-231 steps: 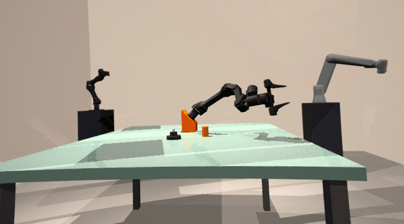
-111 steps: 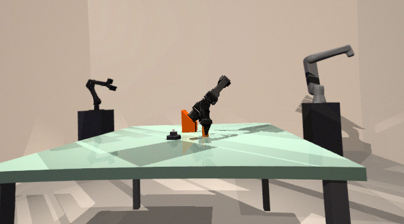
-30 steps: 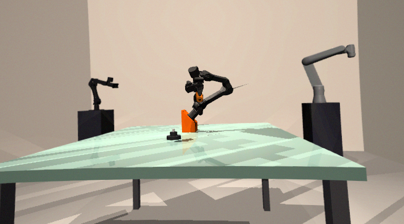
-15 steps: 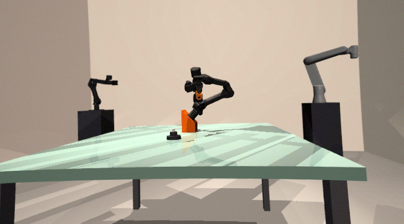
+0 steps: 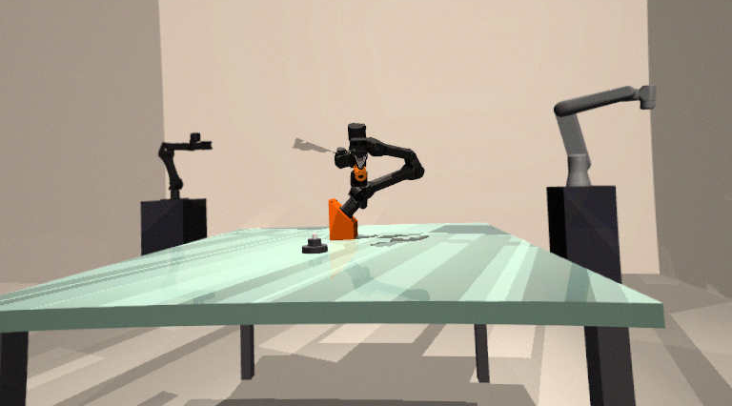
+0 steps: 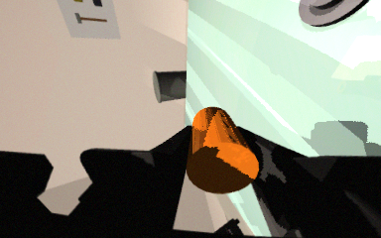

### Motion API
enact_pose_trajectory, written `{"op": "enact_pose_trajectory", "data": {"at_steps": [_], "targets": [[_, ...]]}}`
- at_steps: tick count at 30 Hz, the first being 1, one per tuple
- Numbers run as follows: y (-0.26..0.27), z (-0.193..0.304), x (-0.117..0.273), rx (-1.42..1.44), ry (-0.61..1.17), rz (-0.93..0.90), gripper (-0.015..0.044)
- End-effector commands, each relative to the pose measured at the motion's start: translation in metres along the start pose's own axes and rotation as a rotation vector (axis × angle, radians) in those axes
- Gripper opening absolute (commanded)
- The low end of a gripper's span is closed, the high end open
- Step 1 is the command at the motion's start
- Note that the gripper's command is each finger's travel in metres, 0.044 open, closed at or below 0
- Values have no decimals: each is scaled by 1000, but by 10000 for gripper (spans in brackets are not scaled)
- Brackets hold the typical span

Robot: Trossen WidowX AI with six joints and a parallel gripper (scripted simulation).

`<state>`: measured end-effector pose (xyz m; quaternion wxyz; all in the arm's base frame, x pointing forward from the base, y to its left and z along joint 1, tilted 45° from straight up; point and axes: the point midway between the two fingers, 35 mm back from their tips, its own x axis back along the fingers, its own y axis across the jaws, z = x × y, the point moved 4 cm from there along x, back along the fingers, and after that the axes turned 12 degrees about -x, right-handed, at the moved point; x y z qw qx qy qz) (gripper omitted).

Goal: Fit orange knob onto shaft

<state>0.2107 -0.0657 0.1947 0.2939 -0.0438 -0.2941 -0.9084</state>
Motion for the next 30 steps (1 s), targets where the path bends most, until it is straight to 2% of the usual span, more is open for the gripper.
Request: {"op": "enact_pose_trajectory", "data": {"at_steps": [1,22,30], "targets": [[1,-1,0,4,-2,1,0],[-1,0,-1,5,0,-5,0],[-5,0,-7,8,-11,52,0]]}}
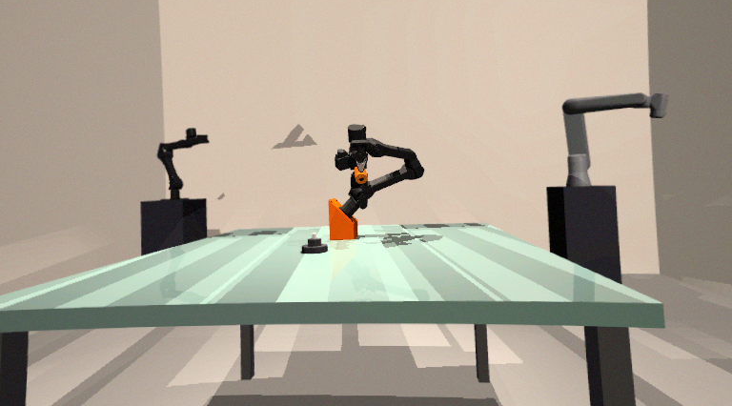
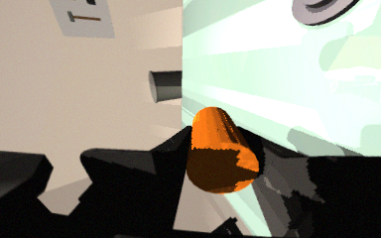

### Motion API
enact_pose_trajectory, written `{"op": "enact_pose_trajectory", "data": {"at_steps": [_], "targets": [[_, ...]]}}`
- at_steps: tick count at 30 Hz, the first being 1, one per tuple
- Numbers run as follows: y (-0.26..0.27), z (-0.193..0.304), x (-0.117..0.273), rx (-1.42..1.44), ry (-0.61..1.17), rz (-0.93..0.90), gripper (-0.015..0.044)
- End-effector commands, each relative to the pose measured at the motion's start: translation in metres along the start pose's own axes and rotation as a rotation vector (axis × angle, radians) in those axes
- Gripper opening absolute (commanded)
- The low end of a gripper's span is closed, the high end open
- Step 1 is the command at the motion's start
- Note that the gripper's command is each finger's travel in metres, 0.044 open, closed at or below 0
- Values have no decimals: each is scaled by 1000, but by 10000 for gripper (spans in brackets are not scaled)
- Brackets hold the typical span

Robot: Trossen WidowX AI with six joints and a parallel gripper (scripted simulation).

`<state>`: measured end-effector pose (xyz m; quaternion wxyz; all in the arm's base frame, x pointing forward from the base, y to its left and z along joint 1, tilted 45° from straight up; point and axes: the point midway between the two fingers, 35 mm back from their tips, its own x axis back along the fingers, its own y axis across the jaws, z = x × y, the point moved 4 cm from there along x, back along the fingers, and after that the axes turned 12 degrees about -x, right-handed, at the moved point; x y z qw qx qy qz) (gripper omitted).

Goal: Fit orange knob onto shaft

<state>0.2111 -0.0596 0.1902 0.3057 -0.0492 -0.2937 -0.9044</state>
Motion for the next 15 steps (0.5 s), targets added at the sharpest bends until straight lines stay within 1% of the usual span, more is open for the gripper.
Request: {"op": "enact_pose_trajectory", "data": {"at_steps": [1,15], "targets": [[1,0,-4,9,-13,41,0],[-3,-1,-28,8,-81,336,0]]}}
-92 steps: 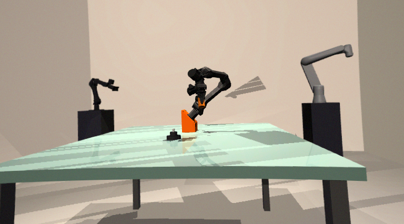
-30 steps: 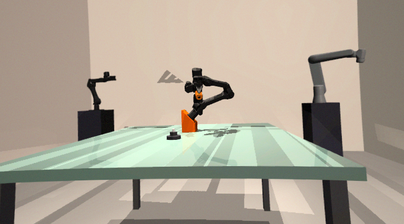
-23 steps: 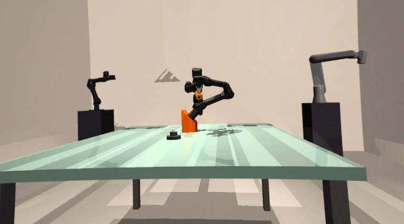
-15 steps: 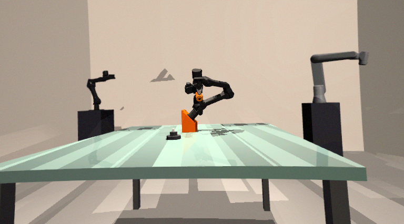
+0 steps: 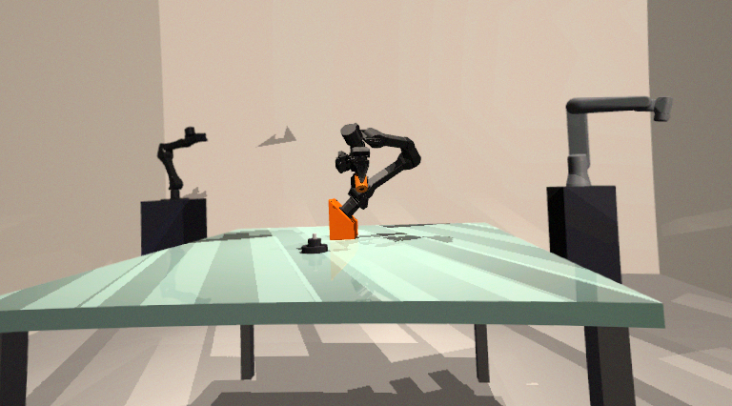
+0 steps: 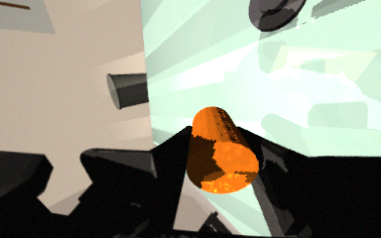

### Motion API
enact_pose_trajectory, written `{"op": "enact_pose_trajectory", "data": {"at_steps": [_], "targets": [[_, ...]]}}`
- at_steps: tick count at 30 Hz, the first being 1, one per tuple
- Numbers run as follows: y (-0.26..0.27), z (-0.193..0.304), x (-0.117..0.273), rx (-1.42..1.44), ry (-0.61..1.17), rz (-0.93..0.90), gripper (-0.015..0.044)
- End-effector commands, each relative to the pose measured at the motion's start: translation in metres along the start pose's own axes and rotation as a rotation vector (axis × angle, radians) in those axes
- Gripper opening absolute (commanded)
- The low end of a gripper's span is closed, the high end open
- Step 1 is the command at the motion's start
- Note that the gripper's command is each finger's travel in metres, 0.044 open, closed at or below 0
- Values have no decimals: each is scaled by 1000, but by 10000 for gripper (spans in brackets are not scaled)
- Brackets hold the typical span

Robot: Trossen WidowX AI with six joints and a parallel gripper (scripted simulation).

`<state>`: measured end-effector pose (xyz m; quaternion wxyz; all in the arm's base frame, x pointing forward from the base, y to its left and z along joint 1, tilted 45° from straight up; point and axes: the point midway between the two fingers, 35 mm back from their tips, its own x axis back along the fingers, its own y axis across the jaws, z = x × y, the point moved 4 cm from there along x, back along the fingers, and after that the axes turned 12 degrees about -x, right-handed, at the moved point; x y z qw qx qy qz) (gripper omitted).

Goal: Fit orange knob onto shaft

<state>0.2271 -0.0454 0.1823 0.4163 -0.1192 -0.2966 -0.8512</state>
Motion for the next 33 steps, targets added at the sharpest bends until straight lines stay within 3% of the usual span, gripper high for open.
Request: {"op": "enact_pose_trajectory", "data": {"at_steps": [1,26,33], "targets": [[2,0,-7,4,-18,85,0],[4,3,-64,18,-136,671,0],[-6,-2,-82,21,-143,673,0]]}}
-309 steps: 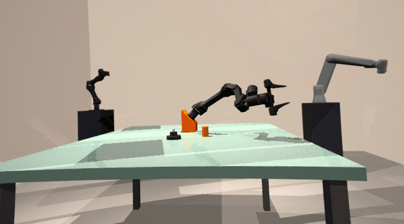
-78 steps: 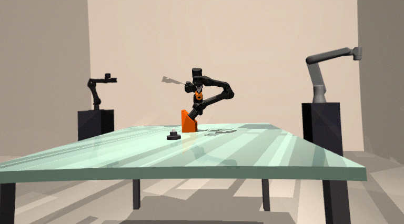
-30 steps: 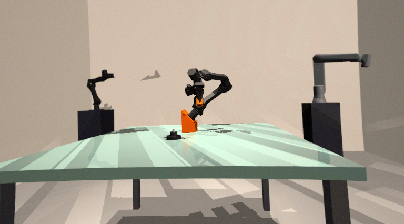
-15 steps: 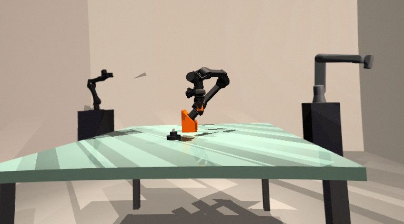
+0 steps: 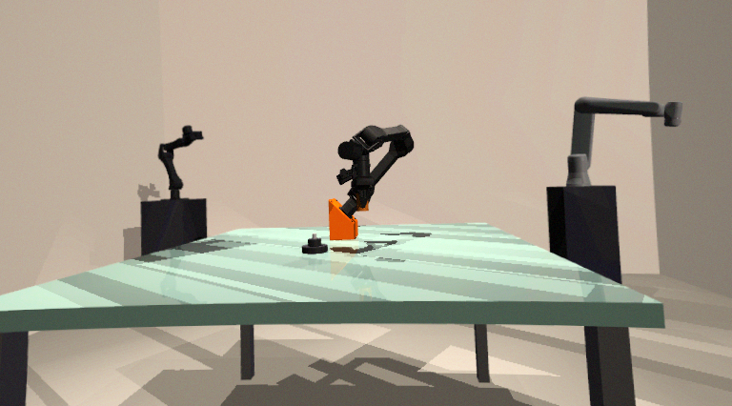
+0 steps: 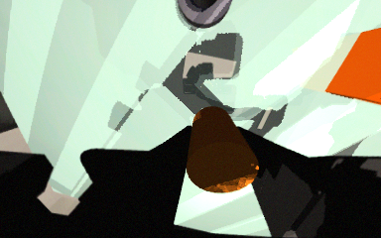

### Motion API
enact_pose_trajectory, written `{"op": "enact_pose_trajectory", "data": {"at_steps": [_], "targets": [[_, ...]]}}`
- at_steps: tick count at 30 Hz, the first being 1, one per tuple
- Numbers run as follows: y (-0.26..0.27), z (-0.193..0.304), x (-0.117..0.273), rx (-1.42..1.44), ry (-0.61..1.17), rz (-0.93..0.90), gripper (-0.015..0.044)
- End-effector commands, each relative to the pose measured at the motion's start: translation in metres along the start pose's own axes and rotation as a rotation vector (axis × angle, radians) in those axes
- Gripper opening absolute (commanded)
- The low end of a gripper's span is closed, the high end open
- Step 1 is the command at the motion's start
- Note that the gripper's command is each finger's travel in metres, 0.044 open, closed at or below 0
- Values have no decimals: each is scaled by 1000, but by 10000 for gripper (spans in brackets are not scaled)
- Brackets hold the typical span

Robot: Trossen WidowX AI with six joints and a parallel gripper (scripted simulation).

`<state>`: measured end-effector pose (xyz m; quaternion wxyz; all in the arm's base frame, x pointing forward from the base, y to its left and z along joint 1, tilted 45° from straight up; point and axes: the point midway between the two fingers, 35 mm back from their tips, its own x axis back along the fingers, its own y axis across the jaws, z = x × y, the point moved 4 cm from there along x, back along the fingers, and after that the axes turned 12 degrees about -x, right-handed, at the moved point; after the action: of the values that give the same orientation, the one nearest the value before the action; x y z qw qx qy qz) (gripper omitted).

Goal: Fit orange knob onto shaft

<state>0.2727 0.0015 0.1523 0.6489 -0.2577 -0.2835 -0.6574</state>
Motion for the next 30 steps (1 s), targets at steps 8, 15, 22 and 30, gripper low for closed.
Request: {"op": "enact_pose_trajectory", "data": {"at_steps": [8,15,22,30], "targets": [[7,-5,-50,-9,-9,22,0],[9,-6,-81,-5,-8,24,0],[11,-5,-113,-2,-1,27,0],[14,-3,-128,0,4,30,0]]}}
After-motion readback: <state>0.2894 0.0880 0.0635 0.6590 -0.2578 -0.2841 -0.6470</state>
